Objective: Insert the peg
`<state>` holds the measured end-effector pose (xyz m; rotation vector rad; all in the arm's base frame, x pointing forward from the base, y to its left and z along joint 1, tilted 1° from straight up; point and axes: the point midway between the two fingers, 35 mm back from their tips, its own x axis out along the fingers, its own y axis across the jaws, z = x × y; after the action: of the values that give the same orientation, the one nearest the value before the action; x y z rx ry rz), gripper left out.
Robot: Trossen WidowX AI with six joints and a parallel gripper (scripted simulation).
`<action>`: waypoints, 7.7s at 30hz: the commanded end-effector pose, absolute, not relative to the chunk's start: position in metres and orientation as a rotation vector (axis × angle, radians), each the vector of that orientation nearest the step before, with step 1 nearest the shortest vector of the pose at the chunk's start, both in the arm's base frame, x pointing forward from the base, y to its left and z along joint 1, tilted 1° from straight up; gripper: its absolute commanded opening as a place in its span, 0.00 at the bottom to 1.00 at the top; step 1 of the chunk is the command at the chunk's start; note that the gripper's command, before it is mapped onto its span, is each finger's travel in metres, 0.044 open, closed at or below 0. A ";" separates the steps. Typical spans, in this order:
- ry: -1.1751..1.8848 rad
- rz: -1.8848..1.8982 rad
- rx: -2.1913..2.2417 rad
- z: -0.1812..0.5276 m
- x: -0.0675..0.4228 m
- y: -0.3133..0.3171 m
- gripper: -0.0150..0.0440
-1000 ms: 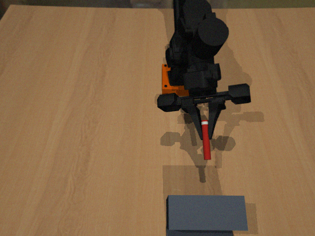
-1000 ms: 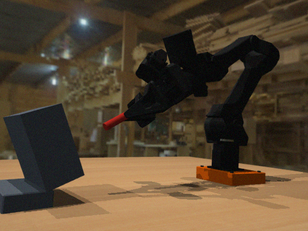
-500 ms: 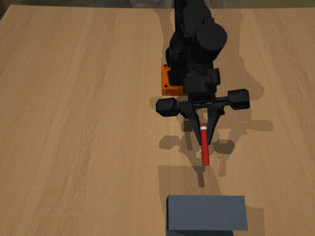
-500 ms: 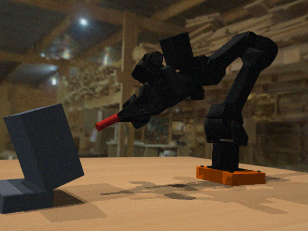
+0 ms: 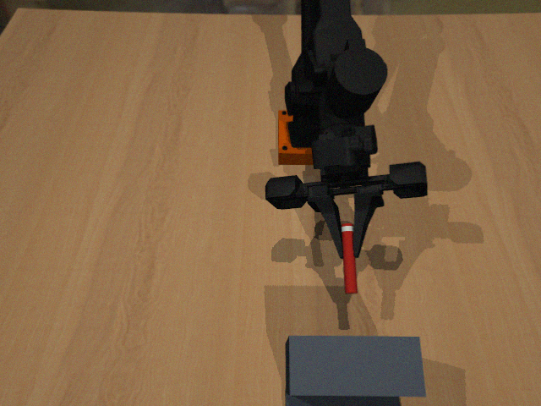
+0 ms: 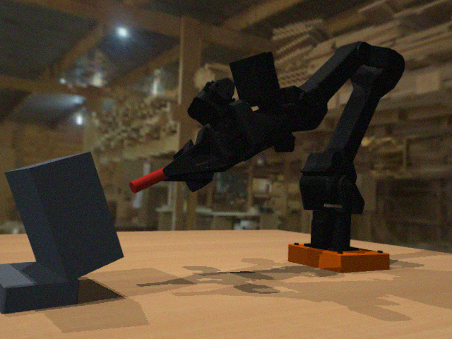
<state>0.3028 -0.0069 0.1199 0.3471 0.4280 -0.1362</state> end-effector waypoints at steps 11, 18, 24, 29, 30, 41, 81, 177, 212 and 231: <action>0.399 -0.133 0.325 0.116 0.311 -0.010 0.25; 0.387 -0.133 0.318 0.114 0.313 -0.012 0.25; 0.378 -0.135 0.319 0.112 0.315 -0.013 0.25; 0.368 -0.137 0.320 0.110 0.317 -0.014 0.25; 0.366 -0.137 0.321 0.110 0.317 -0.014 0.25; 0.353 -0.140 0.324 0.106 0.324 -0.016 0.25; 0.361 -0.147 0.329 0.097 0.340 -0.018 0.25; 0.360 -0.147 0.329 0.095 0.361 -0.019 0.25; 0.359 -0.147 0.329 0.092 0.369 -0.019 0.25; 0.359 -0.147 0.329 0.092 0.373 -0.020 0.25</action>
<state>0.3694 -0.0198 0.0885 0.3286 0.3705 -0.1512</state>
